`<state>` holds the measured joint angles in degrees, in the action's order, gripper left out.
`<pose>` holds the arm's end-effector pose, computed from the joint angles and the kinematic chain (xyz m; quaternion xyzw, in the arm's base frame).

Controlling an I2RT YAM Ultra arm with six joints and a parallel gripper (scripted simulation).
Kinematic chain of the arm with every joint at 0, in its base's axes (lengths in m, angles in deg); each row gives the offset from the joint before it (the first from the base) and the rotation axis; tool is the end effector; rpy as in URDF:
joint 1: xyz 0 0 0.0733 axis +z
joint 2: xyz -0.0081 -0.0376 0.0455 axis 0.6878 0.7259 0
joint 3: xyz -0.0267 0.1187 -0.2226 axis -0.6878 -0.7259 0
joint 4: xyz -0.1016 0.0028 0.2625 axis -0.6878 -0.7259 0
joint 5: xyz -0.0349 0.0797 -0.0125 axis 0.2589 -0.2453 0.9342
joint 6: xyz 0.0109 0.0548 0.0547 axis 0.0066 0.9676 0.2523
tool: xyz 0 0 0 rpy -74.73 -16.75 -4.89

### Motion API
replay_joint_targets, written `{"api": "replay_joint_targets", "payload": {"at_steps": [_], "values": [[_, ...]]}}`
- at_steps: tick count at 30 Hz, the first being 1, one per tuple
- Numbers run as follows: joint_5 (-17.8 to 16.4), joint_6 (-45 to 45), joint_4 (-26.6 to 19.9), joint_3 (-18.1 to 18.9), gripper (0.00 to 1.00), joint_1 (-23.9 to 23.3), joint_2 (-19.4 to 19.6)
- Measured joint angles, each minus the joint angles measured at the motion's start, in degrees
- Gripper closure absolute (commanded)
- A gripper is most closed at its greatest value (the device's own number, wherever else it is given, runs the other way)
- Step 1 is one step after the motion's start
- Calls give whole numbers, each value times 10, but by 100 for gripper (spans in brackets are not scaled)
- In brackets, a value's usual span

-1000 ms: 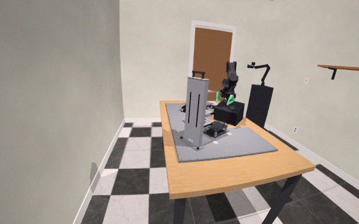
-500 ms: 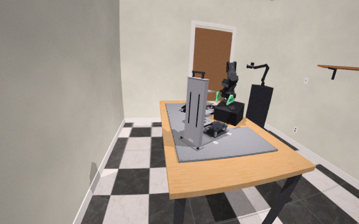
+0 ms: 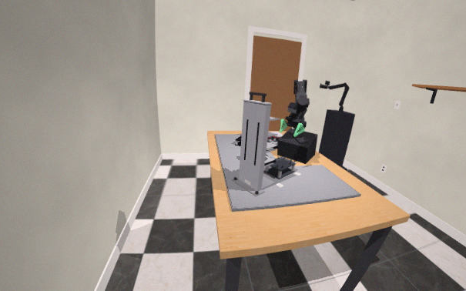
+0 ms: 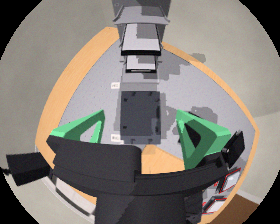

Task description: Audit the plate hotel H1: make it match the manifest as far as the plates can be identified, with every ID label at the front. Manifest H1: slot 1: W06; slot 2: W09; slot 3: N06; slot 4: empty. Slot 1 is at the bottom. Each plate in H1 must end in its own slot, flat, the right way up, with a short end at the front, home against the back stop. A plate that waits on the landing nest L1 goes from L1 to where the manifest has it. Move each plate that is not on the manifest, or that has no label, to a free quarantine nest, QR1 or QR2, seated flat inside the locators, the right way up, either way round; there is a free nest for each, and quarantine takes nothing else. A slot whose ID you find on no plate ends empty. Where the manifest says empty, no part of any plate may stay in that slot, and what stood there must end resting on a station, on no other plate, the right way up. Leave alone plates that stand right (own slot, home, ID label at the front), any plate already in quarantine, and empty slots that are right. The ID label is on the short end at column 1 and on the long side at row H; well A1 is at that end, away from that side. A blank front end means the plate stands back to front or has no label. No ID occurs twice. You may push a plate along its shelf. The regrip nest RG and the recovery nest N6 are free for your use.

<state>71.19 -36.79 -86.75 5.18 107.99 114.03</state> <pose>0.1271 0.2002 0.2108 -0.2294 0.8451 0.1482 0.4596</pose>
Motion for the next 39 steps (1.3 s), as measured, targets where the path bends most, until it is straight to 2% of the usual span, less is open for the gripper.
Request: {"api": "replay_joint_targets", "payload": {"at_steps": [23, 31, 39], "values": [[0, 0, 1, 0, 0, 0, 0], [0, -2, 40, -33, 0, -6, 16], [-6, -7, 113, -80, 0, -15, 50]]}}
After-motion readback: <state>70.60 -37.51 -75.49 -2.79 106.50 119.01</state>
